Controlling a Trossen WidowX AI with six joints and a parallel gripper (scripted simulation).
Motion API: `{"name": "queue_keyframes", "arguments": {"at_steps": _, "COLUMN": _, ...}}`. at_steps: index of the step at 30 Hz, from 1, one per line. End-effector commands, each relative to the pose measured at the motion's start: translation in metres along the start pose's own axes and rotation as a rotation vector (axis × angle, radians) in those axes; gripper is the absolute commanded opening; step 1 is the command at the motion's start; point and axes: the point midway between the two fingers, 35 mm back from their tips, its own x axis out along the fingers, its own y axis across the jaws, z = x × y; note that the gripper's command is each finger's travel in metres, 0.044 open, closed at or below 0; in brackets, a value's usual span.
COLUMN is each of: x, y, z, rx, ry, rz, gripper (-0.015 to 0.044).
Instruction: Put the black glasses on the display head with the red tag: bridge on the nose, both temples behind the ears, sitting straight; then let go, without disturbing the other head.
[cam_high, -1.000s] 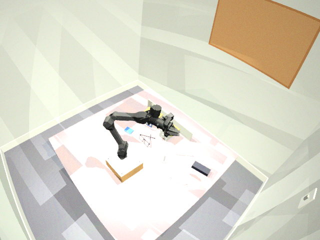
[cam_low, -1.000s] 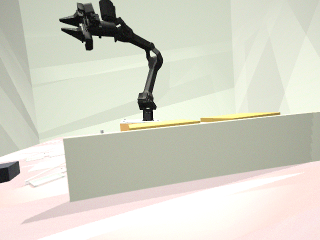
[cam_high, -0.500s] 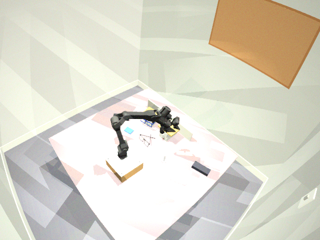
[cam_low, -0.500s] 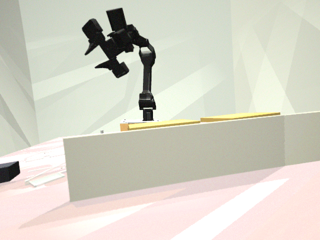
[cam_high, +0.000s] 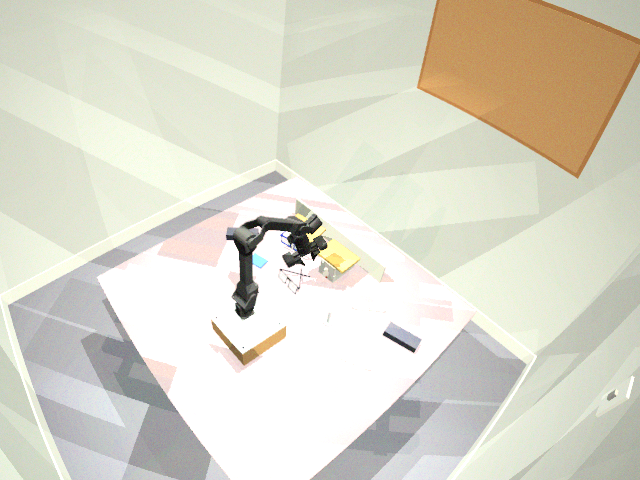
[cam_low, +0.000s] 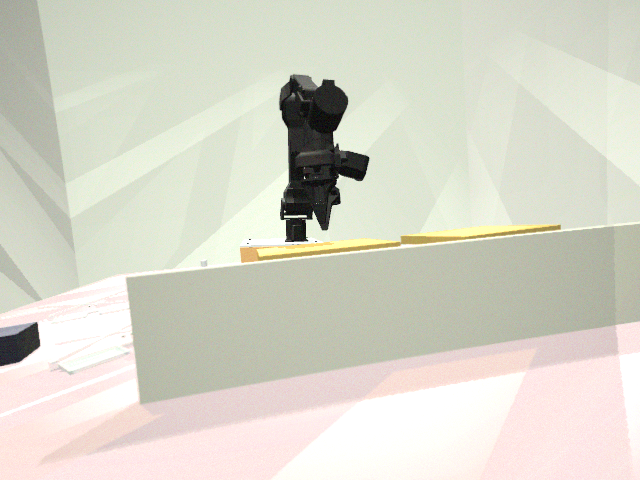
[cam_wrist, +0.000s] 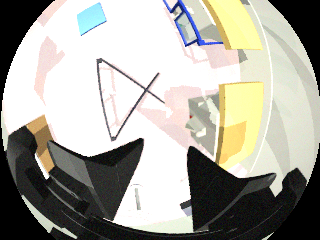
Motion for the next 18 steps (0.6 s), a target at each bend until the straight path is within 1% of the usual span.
{"name": "queue_keyframes", "arguments": {"at_steps": 1, "x": 0.02, "y": 0.054, "z": 0.032, "rx": -0.141, "ry": -0.029, "rz": 0.19, "gripper": 0.02}}
{"name": "queue_keyframes", "arguments": {"at_steps": 4, "x": 0.027, "y": 0.087, "z": 0.049, "rx": -0.226, "ry": -0.039, "rz": 0.299, "gripper": 0.02}}
{"name": "queue_keyframes", "arguments": {"at_steps": 10, "x": 0.027, "y": 0.089, "z": 0.05, "rx": -0.232, "ry": -0.04, "rz": 0.307, "gripper": 0.02}}
{"name": "queue_keyframes", "arguments": {"at_steps": 13, "x": 0.027, "y": 0.089, "z": 0.05, "rx": -0.232, "ry": -0.04, "rz": 0.307, "gripper": 0.0121}}
{"name": "queue_keyframes", "arguments": {"at_steps": 18, "x": 0.027, "y": 0.089, "z": 0.05, "rx": -0.232, "ry": -0.04, "rz": 0.307, "gripper": 0.012}}
